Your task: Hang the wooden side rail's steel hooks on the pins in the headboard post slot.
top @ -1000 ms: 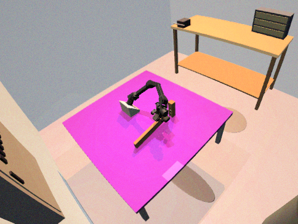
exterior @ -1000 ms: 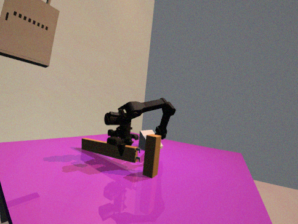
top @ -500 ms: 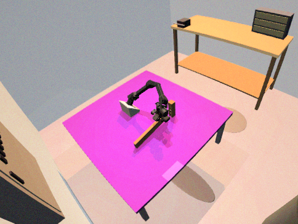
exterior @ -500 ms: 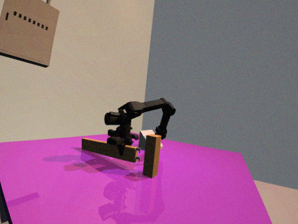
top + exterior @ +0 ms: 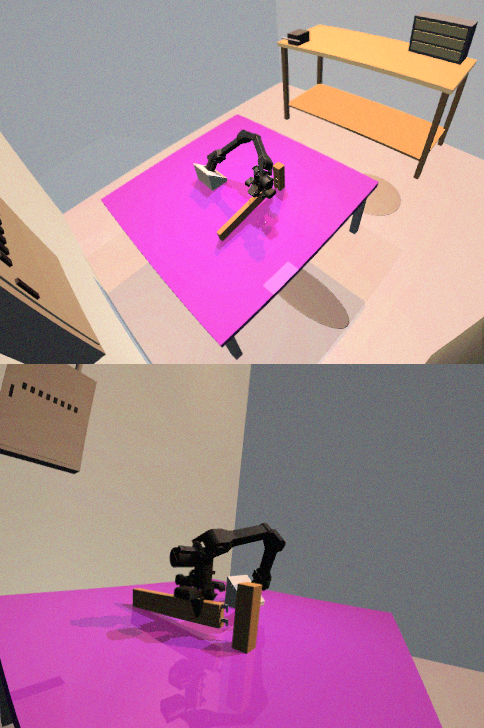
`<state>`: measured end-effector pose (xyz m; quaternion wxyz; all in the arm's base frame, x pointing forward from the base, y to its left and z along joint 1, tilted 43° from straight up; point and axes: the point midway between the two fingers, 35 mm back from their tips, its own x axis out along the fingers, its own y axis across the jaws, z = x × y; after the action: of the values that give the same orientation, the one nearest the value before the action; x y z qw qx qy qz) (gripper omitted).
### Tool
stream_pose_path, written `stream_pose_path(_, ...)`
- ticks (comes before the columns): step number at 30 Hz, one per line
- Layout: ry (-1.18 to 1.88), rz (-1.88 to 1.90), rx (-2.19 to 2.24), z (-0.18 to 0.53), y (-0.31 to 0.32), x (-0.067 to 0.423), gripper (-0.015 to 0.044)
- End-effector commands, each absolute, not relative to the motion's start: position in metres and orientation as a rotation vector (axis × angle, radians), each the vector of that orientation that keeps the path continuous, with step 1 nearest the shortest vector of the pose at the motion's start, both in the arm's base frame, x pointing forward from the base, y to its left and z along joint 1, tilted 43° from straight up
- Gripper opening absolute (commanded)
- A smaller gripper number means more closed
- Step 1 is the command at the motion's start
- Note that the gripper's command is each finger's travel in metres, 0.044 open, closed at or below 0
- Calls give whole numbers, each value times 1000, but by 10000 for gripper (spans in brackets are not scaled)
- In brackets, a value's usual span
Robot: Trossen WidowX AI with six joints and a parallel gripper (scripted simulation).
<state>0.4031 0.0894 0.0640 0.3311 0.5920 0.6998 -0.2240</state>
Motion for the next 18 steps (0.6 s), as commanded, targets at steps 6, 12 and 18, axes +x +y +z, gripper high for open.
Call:
stream_pose_path(6,1811,-575,1559,72,86,405,0)
stream_pose_path(12,1811,-575,1559,72,87,406,0)
stream_pose_path(18,1811,-575,1559,73,88,406,0)
